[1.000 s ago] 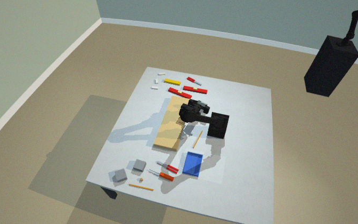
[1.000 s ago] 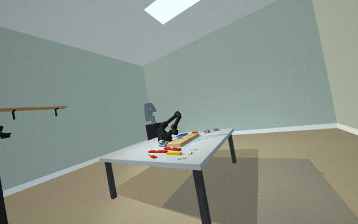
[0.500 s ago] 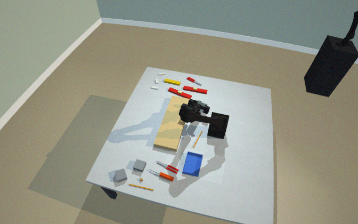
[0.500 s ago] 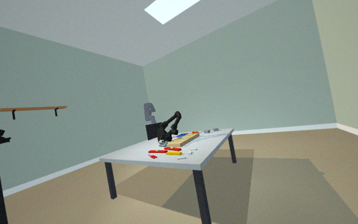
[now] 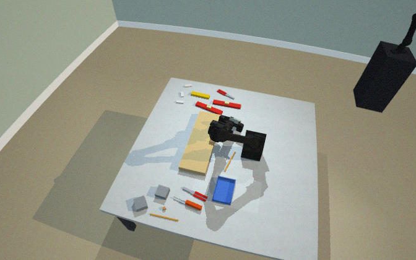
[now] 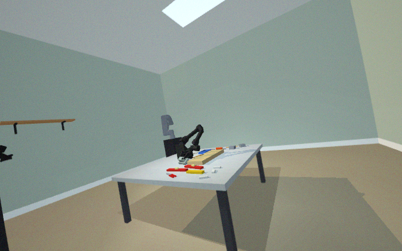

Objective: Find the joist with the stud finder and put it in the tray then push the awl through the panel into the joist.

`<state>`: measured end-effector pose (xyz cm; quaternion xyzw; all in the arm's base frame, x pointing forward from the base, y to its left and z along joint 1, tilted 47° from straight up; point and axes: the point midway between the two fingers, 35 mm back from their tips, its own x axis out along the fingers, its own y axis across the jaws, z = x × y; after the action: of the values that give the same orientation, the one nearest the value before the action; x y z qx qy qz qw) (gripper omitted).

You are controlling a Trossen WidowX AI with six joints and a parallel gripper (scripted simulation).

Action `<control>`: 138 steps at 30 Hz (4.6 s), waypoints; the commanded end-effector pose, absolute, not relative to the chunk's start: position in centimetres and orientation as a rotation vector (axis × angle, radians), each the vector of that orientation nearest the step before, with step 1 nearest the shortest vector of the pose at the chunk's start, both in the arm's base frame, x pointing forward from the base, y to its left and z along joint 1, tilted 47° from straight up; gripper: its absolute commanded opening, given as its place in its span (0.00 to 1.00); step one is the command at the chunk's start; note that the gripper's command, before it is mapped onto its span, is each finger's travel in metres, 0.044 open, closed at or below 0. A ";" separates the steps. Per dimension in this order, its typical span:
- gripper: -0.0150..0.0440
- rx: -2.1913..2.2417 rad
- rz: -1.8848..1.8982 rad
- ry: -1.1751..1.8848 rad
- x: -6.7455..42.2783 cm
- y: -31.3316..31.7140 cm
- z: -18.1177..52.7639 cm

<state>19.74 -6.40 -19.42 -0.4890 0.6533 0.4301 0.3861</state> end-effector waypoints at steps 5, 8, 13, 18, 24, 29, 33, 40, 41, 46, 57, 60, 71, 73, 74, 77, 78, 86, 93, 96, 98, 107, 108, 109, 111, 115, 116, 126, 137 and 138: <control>0.94 -1.245 1.095 1.664 19.7 -6.4 -19.4; 1.00 -1.245 1.095 1.664 19.7 -6.4 -19.4; 1.00 -1.245 1.095 1.664 19.7 -6.4 -19.4; 1.00 -1.245 1.095 1.664 19.7 -6.4 -19.4; 1.00 -1.245 1.095 1.663 19.9 -6.3 -19.0; 1.00 -1.245 1.095 1.663 20.0 -6.1 -18.5; 1.00 -1.245 1.095 1.663 20.1 -5.9 -18.0; 1.00 -1.245 1.096 1.663 20.3 -5.7 -17.3; 1.00 -1.245 1.096 1.663 20.3 -5.6 -17.1; 1.00 -1.246 1.095 1.662 20.6 -6.5 -16.1; 1.00 -1.249 1.071 1.658 21.0 -10.7 -12.8; 1.00 -1.018 0.994 1.654 20.3 -10.5 -14.0; 1.00 0.728 0.361 1.359 19.8 -9.0 -17.1; 1.00 0.831 0.327 1.320 19.9 -9.2 -17.0; 1.00 0.831 0.327 1.320 19.9 -9.2 -17.0; 1.00 0.831 0.327 1.320 19.9 -9.2 -17.0; 1.00 0.831 0.327 1.320 19.9 -9.2 -17.0; 1.00 0.831 0.327 1.320 19.9 -9.2 -17.0; 1.00 0.831 0.327 1.320 20.0 -8.9 -17.3; 1.00 0.831 0.327 1.320 20.0 -8.6 -17.7; 1.00 0.831 0.327 1.320 20.0 -8.3 -17.9; 1.00 0.832 0.327 1.319 20.0 -7.3 -18.9; 1.00 0.832 0.327 1.319 20.0 -7.2 -19.0; 1.00 0.832 0.327 1.319 20.0 -7.0 -19.1; 1.00 0.832 0.328 1.319 20.0 -6.8 -19.3; 1.00 0.832 0.328 1.319 20.0 -6.3 -19.7; 1.00 0.833 0.328 1.319 20.0 -6.2 -19.8; 0.91 0.833 0.330 1.319 19.9 -5.5 -20.5; 0.72 0.833 0.330 1.319 19.9 -5.5 -20.5; 0.71 0.833 0.330 1.319 19.9 -5.5 -20.5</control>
<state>19.83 -5.49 -20.49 0.3721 0.5931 0.1481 0.6984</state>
